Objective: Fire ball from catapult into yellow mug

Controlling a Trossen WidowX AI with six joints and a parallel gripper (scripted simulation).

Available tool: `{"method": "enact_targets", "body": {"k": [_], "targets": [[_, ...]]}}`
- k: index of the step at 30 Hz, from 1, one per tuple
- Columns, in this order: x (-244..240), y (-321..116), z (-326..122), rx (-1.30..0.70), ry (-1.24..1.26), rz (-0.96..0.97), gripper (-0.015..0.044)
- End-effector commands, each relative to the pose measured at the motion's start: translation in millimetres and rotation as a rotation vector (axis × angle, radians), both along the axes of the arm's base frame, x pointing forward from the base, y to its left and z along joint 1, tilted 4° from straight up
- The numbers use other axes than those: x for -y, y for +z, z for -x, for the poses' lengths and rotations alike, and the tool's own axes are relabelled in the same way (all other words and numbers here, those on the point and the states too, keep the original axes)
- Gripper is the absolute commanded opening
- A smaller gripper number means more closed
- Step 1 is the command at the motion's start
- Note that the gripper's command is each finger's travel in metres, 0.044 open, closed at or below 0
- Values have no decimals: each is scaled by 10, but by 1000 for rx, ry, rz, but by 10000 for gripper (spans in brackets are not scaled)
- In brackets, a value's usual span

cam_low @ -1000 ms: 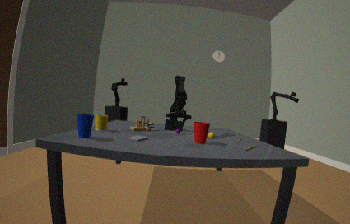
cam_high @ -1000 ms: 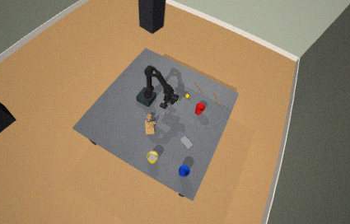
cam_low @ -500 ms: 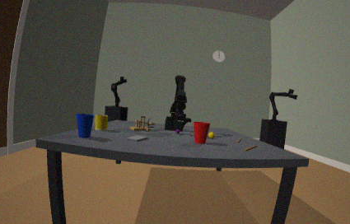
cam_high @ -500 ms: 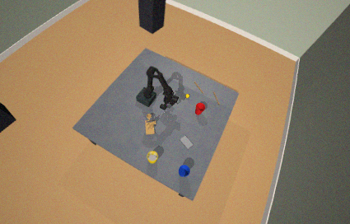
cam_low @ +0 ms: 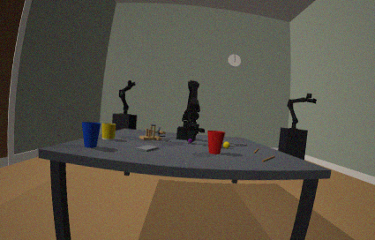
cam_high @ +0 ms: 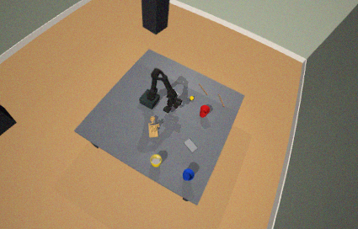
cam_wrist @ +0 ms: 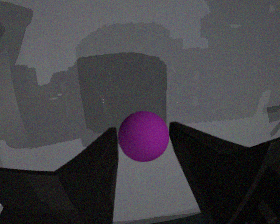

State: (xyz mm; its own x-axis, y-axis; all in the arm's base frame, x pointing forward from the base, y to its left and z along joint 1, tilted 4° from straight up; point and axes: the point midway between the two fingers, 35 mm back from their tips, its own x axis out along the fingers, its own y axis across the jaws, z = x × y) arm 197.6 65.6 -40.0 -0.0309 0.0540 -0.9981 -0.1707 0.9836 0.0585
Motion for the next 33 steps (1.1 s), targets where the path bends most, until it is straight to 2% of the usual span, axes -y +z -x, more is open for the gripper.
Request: {"method": "enact_targets", "body": {"k": [1, 6, 10, 28, 33], "targets": [[-6, -3, 0, 0, -5, -3, 142], [-6, -3, 0, 0, -5, -3, 109], [-7, 77, -31, 0, -5, -3, 4], [77, 1216, -100, 1, -5, -3, 0], [107, 1255, -100, -3, -15, -1, 0]]}}
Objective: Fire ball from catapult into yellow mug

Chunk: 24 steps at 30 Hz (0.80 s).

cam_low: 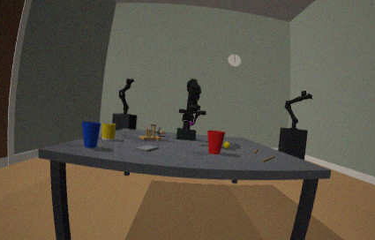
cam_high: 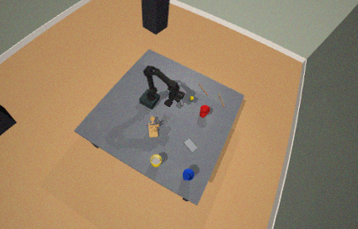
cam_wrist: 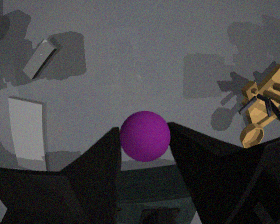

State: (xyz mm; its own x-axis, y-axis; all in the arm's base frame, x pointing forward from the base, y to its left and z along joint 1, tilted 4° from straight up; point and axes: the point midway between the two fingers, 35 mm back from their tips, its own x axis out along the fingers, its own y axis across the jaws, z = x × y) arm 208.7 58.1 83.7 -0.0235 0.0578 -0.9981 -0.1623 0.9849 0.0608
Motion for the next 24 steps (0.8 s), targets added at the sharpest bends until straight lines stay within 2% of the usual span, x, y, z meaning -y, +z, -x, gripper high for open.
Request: {"method": "enact_targets", "body": {"k": [1, 24], "targets": [[62, 14, 0, -14, -19, 5, 0], [988, -129, -84, -145, -392, 48, 0]]}}
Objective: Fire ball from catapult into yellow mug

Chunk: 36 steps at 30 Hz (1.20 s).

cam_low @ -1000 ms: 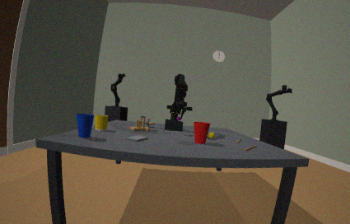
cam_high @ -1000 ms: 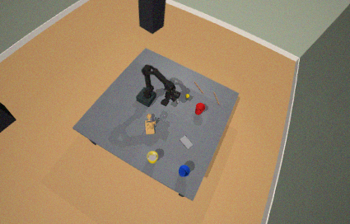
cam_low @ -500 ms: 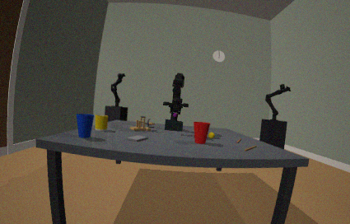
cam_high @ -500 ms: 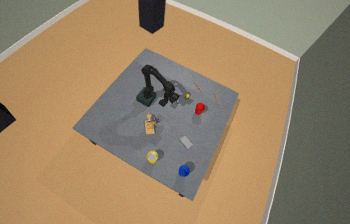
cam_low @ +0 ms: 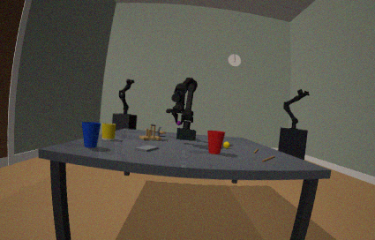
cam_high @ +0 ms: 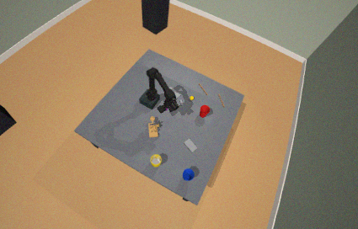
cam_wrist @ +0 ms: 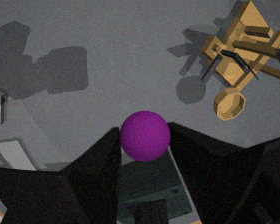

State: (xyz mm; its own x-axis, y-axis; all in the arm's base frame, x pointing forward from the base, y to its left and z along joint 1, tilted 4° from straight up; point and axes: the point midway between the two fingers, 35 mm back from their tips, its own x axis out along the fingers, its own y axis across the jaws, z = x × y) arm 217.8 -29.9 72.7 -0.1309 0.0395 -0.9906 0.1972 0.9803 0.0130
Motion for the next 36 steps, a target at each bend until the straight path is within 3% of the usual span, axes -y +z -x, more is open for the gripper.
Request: {"method": "enact_targets", "body": {"k": [1, 36], "targets": [[147, -27, 10, -27, -52, -1, 0], [1349, -354, 548, -237, -580, -114, 0]]}}
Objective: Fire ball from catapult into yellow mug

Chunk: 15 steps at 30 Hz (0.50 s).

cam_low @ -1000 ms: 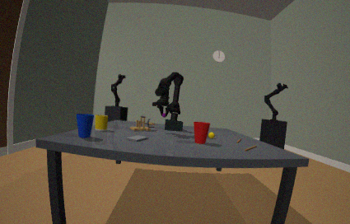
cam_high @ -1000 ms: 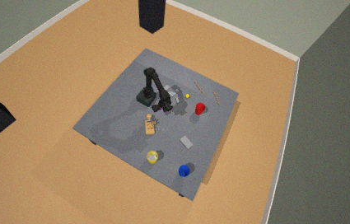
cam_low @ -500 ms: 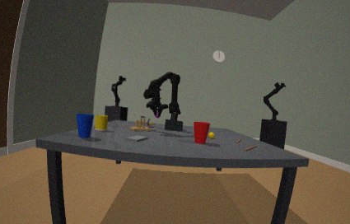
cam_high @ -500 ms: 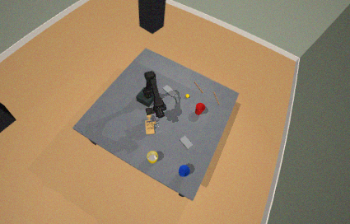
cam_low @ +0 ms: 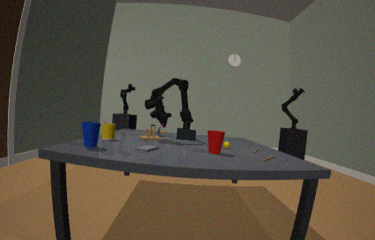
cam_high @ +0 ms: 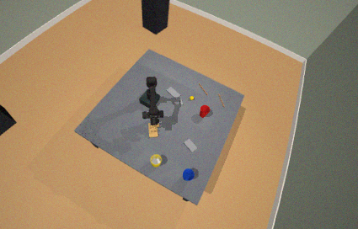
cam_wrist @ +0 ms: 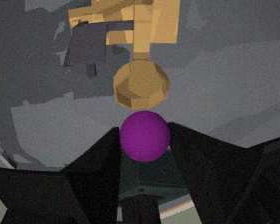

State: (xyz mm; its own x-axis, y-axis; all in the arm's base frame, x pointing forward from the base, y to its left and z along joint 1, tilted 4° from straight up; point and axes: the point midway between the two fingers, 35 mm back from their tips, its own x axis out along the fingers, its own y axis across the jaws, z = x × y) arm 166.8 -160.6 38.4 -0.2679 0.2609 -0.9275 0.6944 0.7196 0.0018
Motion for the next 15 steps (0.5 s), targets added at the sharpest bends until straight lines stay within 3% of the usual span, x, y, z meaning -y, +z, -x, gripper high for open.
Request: {"method": "enact_targets", "body": {"k": [1, 15], "targets": [[42, -20, 38, -9, -16, -9, 0], [20, -241, 35, -9, -16, -9, 0]]}}
